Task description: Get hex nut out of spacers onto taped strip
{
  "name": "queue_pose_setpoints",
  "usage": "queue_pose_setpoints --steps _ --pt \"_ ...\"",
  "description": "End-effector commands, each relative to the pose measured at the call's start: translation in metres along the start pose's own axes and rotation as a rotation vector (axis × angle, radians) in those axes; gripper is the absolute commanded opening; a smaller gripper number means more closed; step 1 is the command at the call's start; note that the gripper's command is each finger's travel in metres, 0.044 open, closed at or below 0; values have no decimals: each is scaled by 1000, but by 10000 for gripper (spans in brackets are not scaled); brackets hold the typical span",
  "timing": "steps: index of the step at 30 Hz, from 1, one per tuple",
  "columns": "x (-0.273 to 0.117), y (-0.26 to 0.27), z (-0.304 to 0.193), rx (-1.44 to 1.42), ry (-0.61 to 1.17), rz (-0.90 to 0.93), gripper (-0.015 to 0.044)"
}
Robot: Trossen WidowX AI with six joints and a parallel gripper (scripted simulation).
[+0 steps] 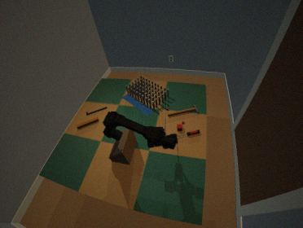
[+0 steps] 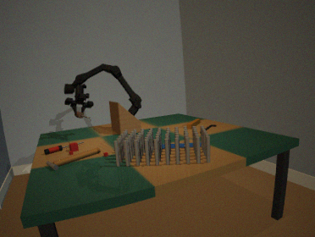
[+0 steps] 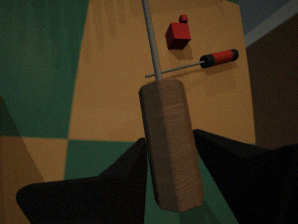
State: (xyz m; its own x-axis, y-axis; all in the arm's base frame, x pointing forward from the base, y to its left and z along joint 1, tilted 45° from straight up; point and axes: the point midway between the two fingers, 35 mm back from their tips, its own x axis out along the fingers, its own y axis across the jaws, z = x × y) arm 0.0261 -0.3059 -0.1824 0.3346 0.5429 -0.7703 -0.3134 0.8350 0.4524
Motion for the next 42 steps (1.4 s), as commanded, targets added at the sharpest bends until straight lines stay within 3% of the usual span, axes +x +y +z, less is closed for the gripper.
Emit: queue_pose_setpoints --steps 1,42 --pt "4 0 -3 -5 -1 -4 0" --pt "54 12 -29 -4 0 -4 0"
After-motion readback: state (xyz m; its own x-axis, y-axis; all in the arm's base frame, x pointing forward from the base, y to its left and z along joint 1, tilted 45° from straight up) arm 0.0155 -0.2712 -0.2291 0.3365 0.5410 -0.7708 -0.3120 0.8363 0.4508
